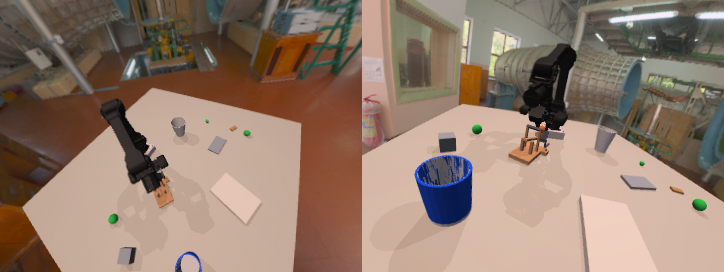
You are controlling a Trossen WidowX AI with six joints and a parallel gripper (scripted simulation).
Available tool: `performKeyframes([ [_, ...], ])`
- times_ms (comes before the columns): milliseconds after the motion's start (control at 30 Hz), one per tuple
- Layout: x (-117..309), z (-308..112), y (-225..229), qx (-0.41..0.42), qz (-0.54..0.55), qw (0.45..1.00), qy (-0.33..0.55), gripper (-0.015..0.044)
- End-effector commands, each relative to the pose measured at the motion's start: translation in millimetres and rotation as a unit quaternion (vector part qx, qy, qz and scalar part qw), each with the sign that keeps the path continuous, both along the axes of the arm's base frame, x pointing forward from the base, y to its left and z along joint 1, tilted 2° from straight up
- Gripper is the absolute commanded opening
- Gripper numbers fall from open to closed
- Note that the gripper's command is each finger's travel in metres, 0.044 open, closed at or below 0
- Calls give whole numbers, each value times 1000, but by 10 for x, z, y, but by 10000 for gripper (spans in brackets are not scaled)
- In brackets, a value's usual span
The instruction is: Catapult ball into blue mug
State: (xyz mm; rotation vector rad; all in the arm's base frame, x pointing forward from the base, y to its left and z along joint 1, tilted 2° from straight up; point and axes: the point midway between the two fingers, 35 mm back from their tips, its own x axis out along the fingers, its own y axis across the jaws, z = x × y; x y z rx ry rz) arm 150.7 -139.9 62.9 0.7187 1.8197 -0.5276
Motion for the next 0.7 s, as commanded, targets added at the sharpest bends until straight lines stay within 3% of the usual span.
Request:
performKeyframes([
  [0,0,10,0,0,0,1000,0,0],
  [333,5,35,-3,-2,0,1000,-2,263],
  [567,-5,1031,30,-68,2,995,-75,440],
  [667,-27,1132,52,-74,2,994,-83,440],
])
